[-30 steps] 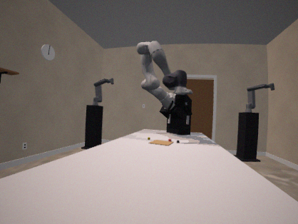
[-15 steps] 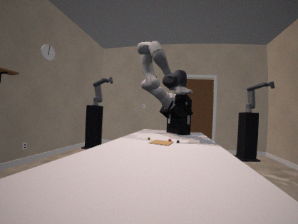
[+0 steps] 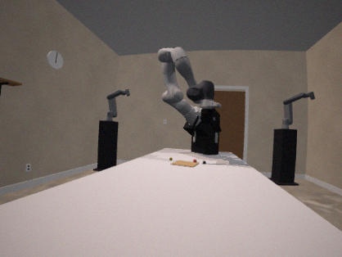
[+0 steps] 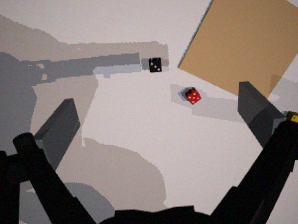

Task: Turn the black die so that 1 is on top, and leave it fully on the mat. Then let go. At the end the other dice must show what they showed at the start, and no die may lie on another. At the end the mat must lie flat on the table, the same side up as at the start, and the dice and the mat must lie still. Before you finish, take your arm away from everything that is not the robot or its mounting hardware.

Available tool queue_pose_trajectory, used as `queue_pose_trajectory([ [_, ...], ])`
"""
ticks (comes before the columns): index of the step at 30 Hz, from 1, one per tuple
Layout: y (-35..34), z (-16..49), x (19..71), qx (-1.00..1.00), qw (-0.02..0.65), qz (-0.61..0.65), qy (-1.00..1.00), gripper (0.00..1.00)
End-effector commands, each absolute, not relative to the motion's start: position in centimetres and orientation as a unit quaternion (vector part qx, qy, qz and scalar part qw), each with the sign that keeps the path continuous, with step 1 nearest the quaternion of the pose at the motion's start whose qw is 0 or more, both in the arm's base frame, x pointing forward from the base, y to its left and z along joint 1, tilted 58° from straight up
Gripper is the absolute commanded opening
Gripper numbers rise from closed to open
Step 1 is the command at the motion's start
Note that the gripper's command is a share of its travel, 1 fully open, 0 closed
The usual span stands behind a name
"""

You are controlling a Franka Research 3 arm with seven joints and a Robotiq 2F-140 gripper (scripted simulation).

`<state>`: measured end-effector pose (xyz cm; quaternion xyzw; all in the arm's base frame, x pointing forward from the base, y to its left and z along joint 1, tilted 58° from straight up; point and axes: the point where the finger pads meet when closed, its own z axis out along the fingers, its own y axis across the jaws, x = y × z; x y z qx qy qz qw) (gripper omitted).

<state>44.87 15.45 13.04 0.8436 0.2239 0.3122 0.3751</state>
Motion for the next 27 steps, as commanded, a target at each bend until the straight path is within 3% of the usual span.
queue_pose_trajectory([
  [1,14.7,12.4,45.8,0.843,0.374,0.315,0.222,1.0],
  [8,13.2,10.8,47.0,0.844,0.373,0.314,0.221,1.0],
  [9,13.2,10.8,47.0,0.844,0.373,0.314,0.221,0.19],
  [27,13.2,10.8,47.0,0.844,0.373,0.314,0.221,0.19],
])
